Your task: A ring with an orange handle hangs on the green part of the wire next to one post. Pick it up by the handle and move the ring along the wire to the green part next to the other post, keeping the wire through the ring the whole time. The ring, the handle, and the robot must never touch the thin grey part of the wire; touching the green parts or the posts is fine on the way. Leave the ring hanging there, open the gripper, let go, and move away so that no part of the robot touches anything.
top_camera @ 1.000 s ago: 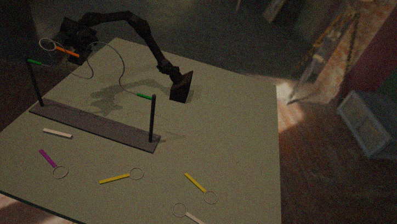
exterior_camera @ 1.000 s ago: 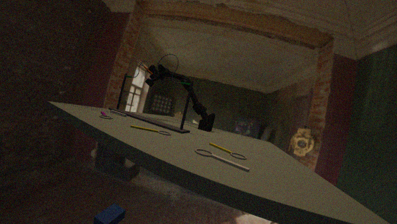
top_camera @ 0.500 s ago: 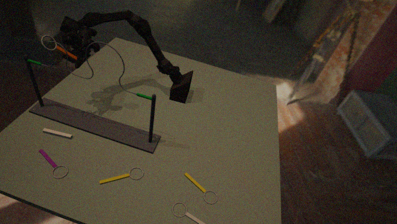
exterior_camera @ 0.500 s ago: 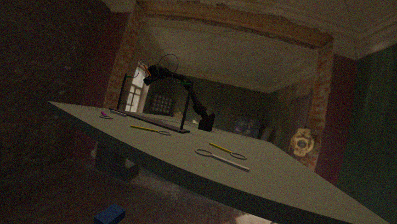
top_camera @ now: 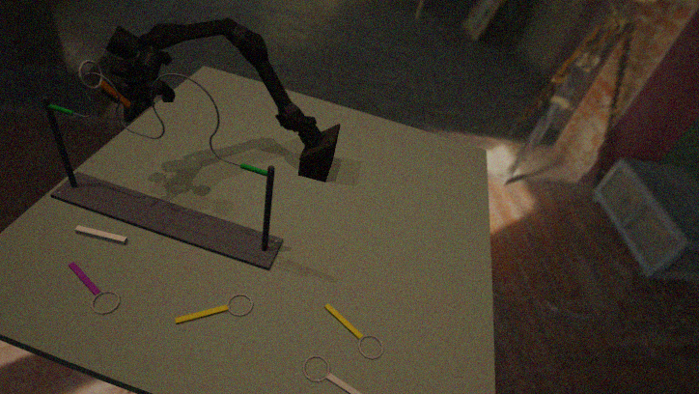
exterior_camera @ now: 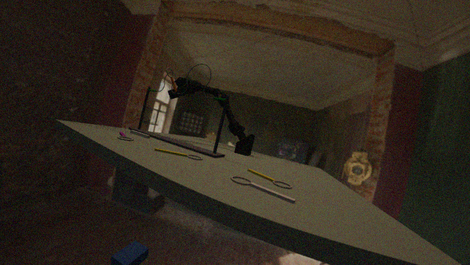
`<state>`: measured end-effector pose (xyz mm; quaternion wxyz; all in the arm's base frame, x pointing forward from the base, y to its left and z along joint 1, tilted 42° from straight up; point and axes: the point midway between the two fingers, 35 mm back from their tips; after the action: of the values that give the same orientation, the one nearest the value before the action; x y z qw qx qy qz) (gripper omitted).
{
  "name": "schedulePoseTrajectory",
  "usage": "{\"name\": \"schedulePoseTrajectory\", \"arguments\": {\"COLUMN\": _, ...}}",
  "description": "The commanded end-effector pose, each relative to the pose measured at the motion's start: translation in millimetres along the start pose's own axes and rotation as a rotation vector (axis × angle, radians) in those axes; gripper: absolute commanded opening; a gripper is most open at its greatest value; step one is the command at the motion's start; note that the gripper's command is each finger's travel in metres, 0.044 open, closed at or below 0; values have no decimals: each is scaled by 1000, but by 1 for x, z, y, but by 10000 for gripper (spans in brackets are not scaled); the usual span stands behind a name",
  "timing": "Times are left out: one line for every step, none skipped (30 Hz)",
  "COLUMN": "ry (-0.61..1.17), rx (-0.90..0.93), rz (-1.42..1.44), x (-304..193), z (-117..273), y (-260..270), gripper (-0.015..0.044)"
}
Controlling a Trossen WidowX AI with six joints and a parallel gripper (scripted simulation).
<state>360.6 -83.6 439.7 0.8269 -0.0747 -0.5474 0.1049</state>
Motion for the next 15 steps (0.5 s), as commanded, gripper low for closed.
{"name": "schedulePoseTrajectory", "arguments": {"ry": -14, "rx": -40, "rz": 69, "x": 3, "z": 3, "y": -5, "gripper": -150}}
{"name": "schedulePoseTrajectory", "arguments": {"ry": -16, "rx": -51, "rz": 88, "x": 3, "z": 3, "y": -6, "gripper": -150}}
{"name": "schedulePoseTrajectory", "arguments": {"ry": -19, "rx": -62, "rz": 107, "x": 4, "z": 3, "y": -8, "gripper": -150}}
{"name": "schedulePoseTrajectory", "arguments": {"ry": -21, "rx": -73, "rz": 126, "x": 4, "z": 3, "y": -9, "gripper": -150}}
{"name": "schedulePoseTrajectory", "arguments": {"ry": -24, "rx": -83, "rz": 145, "x": 5, "z": 3, "y": -11, "gripper": -150}}
{"name": "schedulePoseTrajectory", "arguments": {"ry": -26, "rx": -94, "rz": 164, "x": 5, "z": 3, "y": -12, "gripper": -150}}
{"name": "schedulePoseTrajectory", "arguments": {"ry": -29, "rx": -105, "rz": 183, "x": 6, "z": 3, "y": -14, "gripper": -150}}
{"name": "schedulePoseTrajectory", "arguments": {"ry": -31, "rx": -116, "rz": 201, "x": 6, "z": 3, "y": -15, "gripper": -150}}
{"name": "schedulePoseTrajectory", "arguments": {"ry": -34, "rx": -127, "rz": 220, "x": 7, "z": 4, "y": -17, "gripper": -150}}
{"name": "schedulePoseTrajectory", "arguments": {"ry": -36, "rx": -137, "rz": 239, "x": 8, "z": 4, "y": -18, "gripper": -150}}
{"name": "schedulePoseTrajectory", "arguments": {"ry": -39, "rx": -148, "rz": 258, "x": 8, "z": 4, "y": -20, "gripper": -150}}
{"name": "schedulePoseTrajectory", "arguments": {"ry": -41, "rx": -159, "rz": 277, "x": 9, "z": 4, "y": -21, "gripper": -150}}
{"name": "schedulePoseTrajectory", "arguments": {"ry": -44, "rx": -170, "rz": 296, "x": 10, "z": 4, "y": -22, "gripper": -150}}
{"name": "schedulePoseTrajectory", "arguments": {"ry": -46, "rx": -180, "rz": 315, "x": 11, "z": 5, "y": -24, "gripper": -150}}
{"name": "schedulePoseTrajectory", "arguments": {"ry": -49, "rx": -191, "rz": 334, "x": 11, "z": 5, "y": -25, "gripper": -150}}
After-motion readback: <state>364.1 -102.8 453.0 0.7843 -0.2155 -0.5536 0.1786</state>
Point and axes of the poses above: the point midway between the two fingers, 35 mm back from their tips, its own z axis back along the fingers, its own y axis across the jaws, x = y × z, and after that the axes turned 12 degrees about -z, right-handed
